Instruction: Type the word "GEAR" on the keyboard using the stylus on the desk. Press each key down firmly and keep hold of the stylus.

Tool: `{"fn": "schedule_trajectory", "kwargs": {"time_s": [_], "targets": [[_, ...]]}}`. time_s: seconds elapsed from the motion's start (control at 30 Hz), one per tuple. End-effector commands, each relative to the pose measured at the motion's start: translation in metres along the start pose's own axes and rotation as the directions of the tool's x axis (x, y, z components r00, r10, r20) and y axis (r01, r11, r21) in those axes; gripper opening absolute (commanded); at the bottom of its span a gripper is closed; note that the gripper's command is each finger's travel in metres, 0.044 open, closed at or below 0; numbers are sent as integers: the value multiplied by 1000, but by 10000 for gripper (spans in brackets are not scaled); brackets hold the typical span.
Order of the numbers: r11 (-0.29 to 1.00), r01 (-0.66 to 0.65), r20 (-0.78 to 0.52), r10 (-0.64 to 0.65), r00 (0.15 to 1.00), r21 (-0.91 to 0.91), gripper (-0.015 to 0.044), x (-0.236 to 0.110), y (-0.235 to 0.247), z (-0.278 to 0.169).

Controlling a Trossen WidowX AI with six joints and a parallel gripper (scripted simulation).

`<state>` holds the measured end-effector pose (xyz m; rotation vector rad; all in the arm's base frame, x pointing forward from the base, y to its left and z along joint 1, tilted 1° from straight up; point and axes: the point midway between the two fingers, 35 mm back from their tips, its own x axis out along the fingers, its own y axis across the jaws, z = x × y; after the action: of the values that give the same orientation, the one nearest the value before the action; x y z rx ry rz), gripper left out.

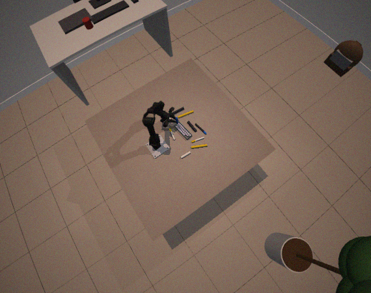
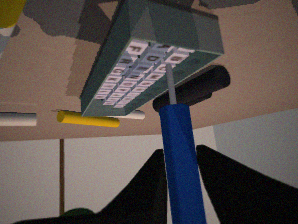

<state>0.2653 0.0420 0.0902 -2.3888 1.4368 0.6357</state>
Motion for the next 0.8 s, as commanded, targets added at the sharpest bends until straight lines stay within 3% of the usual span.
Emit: {"fn": "schedule_trajectory", "kwargs": {"time_s": [0.0,0.77], "targets": [[1000,-3,4,3,1000,3,81,1,0,3],[1000,-3,4,3,1000,3,81,5,0,9]]}}
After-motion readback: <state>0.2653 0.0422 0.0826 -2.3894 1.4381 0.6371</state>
